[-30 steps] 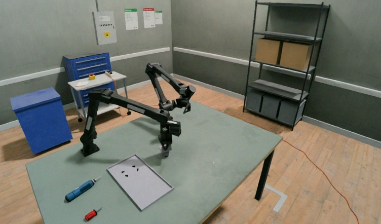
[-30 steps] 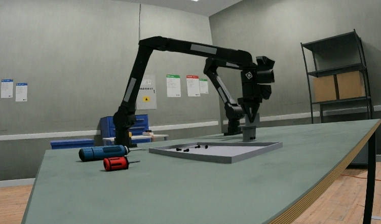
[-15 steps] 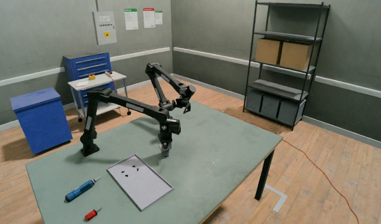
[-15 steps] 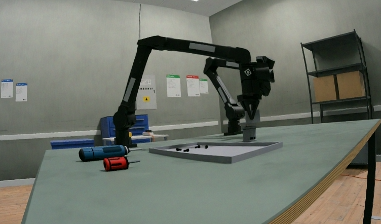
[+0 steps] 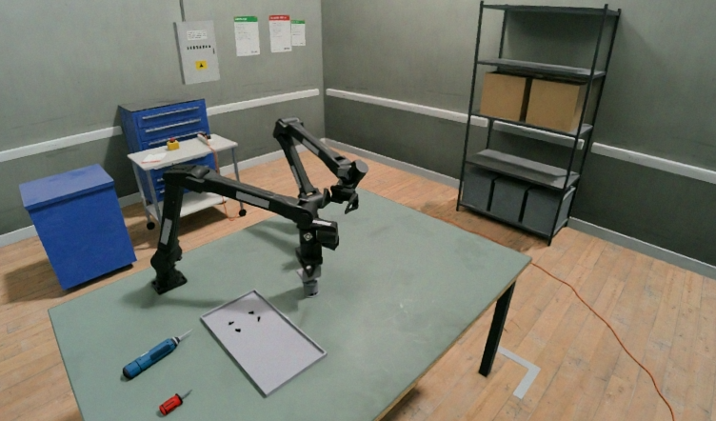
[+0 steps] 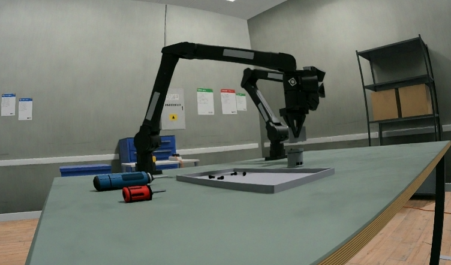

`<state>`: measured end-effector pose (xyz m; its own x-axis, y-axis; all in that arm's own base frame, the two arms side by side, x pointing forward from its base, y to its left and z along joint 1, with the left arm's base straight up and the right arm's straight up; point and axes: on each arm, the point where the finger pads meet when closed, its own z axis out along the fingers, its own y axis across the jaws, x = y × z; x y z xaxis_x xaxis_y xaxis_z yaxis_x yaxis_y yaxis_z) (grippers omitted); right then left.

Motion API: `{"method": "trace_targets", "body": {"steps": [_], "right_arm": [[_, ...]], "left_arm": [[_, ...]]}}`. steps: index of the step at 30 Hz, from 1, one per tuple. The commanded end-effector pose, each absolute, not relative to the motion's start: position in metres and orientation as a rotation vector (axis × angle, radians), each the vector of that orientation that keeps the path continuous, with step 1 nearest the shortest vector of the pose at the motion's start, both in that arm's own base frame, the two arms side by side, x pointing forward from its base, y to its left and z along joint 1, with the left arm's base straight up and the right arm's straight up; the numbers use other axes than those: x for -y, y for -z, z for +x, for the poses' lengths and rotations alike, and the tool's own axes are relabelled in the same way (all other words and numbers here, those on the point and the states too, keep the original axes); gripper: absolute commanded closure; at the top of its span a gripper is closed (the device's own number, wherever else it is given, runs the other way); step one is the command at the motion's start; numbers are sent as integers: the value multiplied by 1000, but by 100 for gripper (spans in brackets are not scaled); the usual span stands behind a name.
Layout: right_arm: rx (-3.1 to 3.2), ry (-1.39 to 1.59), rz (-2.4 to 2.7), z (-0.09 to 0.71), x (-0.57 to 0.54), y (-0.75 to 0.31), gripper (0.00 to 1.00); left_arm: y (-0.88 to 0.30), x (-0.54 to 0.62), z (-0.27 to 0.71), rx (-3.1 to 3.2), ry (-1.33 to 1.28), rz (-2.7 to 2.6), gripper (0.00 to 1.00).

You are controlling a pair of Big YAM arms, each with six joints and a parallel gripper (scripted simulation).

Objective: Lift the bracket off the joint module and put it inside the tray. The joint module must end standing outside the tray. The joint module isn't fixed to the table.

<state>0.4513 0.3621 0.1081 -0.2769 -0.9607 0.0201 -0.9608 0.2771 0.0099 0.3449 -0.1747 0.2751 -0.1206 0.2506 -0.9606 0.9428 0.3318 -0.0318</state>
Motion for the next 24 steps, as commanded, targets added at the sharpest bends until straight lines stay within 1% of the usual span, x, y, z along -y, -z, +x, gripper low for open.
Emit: {"method": "trace_targets", "body": {"steps": [1,6,17,24], "right_arm": [[2477,-5,2007,484,-343,-139,100],[2421,-27,2113,515,-291,-140,100],[2209,-35,2246,543,-137,-94,100],[2192,-11,2221,544,-109,-64,100]], "left_arm": [[-311,193,361,-1550,849,1122,0],[-313,215,366,-1587,833,1119,0],[-318,282,371,-1670,760,1091,0],[-329,322,369,-1690,731,1053,0]]}}
